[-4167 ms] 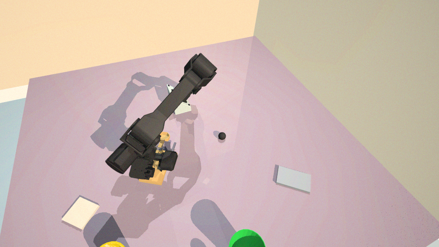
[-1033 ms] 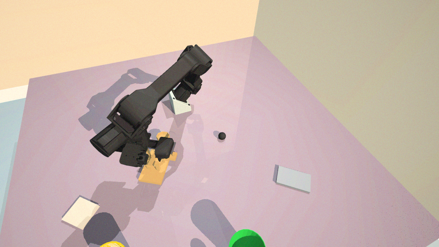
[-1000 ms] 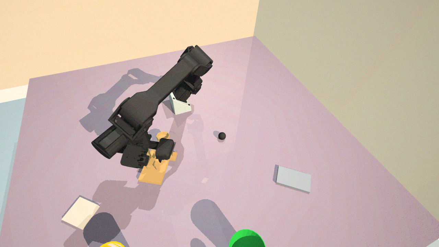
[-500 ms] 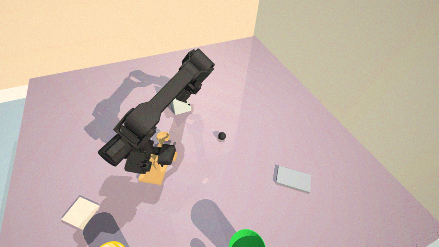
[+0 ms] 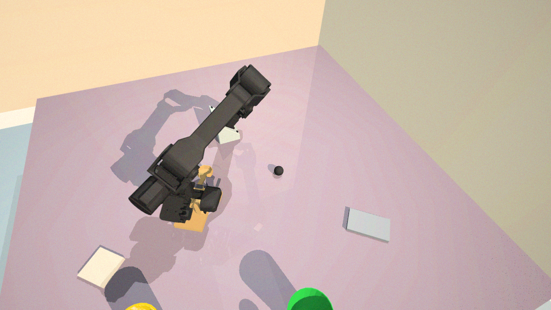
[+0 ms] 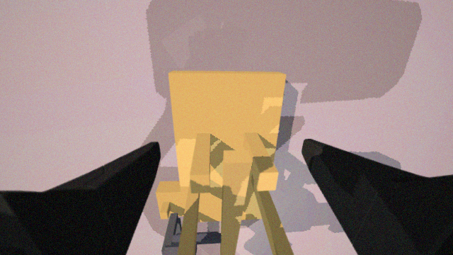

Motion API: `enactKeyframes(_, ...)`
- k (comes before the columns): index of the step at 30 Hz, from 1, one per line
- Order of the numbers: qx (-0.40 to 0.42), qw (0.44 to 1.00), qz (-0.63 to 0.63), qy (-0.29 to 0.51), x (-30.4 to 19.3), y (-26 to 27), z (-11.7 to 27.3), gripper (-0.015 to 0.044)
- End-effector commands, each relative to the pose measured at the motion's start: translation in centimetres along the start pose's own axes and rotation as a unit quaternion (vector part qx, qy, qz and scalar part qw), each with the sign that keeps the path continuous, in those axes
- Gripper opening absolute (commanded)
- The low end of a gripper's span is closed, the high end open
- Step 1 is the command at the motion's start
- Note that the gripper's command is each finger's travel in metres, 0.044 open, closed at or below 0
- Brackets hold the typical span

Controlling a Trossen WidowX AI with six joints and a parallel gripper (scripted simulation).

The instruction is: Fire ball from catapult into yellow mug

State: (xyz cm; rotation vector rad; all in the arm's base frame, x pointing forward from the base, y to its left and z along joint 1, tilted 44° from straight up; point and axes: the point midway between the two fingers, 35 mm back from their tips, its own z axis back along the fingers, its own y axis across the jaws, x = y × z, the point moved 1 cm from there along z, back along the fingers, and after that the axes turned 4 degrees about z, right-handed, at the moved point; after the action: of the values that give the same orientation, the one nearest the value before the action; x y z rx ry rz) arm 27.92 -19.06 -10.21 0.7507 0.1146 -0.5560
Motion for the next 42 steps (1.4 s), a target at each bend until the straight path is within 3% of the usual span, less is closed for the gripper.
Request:
enactKeyframes(1, 0.002, 1.000, -0.002, 0.002, -0.1, 0.1, -0.8, 0.0440)
enactKeyframes(8, 0.003, 1.000, -0.002, 0.002, -0.2, 0.1, -1.6, 0.0440)
enactKeyframes(19, 0.000, 1.000, 0.000, 0.001, -0.1, 0.0, -1.2, 0.0151)
enactKeyframes(25, 0.000, 1.000, 0.000, 0.001, -0.1, 0.0, -1.2, 0.0111)
enactKeyframes(29, 0.001, 1.000, 0.000, 0.000, 0.0, 0.0, 2.6, 0.0006)
enactKeyframes(42, 0.002, 1.000, -0.001, 0.001, 0.1, 0.1, 2.5, 0.0000)
